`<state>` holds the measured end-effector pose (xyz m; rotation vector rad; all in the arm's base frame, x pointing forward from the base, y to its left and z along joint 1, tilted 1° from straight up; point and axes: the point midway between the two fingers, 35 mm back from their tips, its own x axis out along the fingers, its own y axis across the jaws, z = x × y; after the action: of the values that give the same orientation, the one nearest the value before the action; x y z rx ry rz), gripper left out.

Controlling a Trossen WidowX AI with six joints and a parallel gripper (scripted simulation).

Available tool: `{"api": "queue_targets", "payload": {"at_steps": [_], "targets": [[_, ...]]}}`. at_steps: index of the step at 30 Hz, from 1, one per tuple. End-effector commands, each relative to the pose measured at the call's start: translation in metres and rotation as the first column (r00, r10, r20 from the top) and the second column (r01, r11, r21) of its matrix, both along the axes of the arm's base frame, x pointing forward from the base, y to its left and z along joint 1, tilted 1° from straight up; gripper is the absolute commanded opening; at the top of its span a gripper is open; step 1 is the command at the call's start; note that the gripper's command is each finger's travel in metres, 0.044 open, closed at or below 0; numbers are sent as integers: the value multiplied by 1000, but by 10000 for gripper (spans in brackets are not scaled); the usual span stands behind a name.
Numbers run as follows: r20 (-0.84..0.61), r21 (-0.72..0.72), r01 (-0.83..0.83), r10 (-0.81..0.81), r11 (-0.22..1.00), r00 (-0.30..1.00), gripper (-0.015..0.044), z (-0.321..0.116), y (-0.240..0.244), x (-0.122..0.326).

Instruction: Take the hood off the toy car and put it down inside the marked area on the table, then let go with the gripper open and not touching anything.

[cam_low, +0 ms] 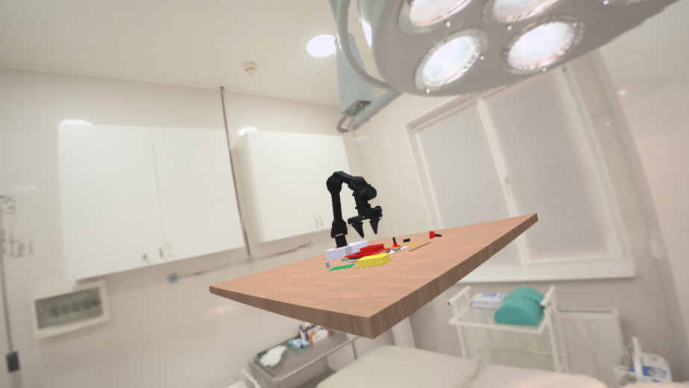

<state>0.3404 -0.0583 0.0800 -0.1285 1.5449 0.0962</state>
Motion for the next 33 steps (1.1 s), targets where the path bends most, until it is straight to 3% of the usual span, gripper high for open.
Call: {"api": "queue_targets", "payload": {"at_steps": [1,33], "targets": [[-13,-1,6,-6,1000,1000,440,-7,0,-3],[-13,-1,6,-6,1000,1000,440,-34,-1,-3]]}}
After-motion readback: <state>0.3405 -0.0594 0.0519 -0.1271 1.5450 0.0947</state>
